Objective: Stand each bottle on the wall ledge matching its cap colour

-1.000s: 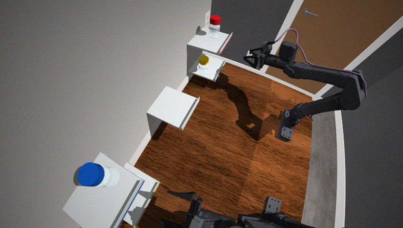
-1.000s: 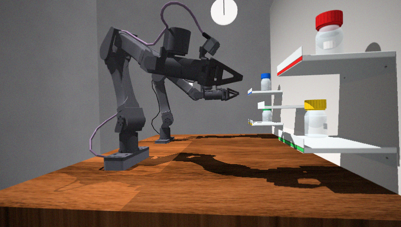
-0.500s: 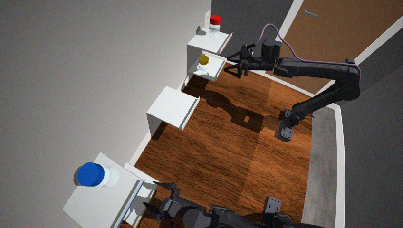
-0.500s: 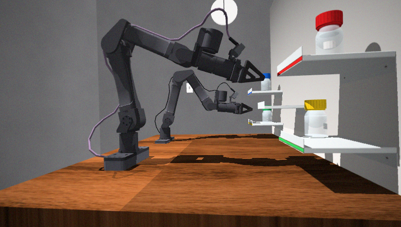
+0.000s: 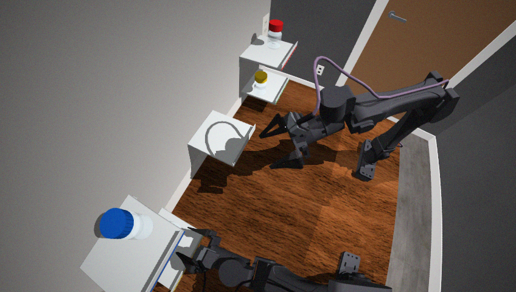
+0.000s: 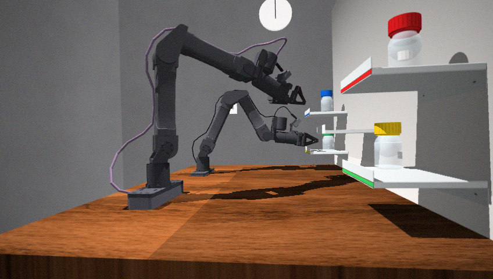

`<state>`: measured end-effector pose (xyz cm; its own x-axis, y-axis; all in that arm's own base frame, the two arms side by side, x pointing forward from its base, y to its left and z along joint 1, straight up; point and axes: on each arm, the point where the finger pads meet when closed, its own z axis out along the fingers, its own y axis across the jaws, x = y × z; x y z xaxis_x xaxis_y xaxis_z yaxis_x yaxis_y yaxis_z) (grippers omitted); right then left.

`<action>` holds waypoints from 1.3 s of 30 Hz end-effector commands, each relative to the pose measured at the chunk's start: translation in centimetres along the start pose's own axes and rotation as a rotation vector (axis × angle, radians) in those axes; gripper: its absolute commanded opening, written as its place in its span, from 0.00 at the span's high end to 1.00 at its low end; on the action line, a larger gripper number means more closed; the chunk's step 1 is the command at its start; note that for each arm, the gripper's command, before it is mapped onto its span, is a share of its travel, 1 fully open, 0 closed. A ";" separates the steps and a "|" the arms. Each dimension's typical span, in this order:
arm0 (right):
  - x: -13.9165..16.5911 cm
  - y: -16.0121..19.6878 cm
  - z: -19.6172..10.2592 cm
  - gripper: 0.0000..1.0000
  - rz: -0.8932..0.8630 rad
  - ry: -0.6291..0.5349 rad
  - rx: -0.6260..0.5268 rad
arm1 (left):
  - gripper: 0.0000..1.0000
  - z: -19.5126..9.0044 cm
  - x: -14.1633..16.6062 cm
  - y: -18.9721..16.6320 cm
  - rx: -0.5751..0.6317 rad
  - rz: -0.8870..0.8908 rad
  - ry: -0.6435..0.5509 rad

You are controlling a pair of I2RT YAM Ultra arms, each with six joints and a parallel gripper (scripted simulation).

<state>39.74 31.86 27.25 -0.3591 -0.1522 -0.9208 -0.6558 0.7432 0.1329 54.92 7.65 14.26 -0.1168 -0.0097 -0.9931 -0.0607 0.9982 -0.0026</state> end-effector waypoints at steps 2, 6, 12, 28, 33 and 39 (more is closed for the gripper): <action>-0.8 5.2 1.5 0.00 -0.024 0.045 -0.037 | 0.19 0.7 -1.2 -0.8 0.021 0.010 -0.031; -0.8 9.6 1.9 0.00 -0.054 0.055 -0.101 | 0.19 0.7 -1.2 -0.8 0.021 0.010 -0.031; -1.2 11.4 2.0 0.00 -0.067 0.041 -0.138 | 0.19 0.7 -1.2 -0.8 0.021 0.010 -0.031; -1.1 11.4 1.7 0.00 -0.072 0.042 -0.137 | 0.19 2.4 -1.0 -0.9 0.006 0.004 -0.018; -1.1 11.4 1.7 0.00 -0.072 0.042 -0.137 | 0.19 2.9 -1.0 -1.0 0.008 0.004 -0.018; -1.1 11.4 1.7 0.00 -0.072 0.042 -0.137 | 0.19 3.8 -1.1 -1.0 0.008 0.004 -0.018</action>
<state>33.39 41.90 27.87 -0.3415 -0.2470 -0.9068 -0.7737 0.6217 0.1221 57.91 7.42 14.72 -0.0961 -0.0045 -0.9954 -0.0570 0.9984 0.0010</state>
